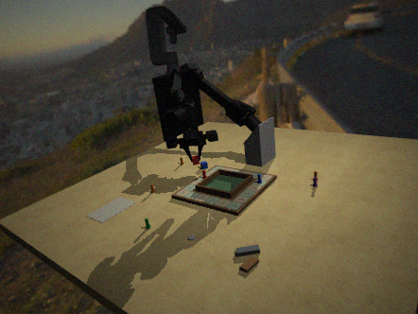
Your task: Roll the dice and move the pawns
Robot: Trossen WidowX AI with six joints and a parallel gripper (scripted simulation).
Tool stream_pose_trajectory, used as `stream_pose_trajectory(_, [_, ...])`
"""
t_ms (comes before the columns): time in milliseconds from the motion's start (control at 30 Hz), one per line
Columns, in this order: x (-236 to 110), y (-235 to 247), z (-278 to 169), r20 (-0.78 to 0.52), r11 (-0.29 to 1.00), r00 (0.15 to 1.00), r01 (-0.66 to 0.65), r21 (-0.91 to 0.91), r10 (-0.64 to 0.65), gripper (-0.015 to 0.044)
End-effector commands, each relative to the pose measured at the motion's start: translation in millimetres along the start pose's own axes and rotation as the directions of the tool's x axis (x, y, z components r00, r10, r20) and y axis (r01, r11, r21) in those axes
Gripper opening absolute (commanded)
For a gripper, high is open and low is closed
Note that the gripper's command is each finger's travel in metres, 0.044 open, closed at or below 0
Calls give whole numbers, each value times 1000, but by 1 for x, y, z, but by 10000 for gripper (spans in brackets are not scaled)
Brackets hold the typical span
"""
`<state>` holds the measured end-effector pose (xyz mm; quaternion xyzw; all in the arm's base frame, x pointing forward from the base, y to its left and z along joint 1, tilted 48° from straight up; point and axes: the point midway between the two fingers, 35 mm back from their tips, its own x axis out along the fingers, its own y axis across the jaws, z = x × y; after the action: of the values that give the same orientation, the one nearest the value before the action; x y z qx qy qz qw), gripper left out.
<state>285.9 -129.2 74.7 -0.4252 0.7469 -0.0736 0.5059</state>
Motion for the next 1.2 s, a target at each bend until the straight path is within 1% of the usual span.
stream_pose_trajectory(0, [6,18,11,-7,989,1000,-8,-146,7,0])
stream_pose_trajectory(300, [13,53,30,-13,898,1000,-8,-440,3,0])
stream_pose_trajectory(600, [21,89,42,-22,722,1000,-11,-692,-7,0])
stream_pose_trajectory(667, [22,94,43,-24,690,1000,-11,-724,-9,0])
stream_pose_trajectory(867, [23,95,43,-23,686,1000,-14,-728,-3,0])
stream_pose_trajectory(1000, [28,99,40,12,681,995,-62,-730,104,0])
stream_pose_trajectory(1167, [32,102,39,86,668,964,-108,-736,250,0])
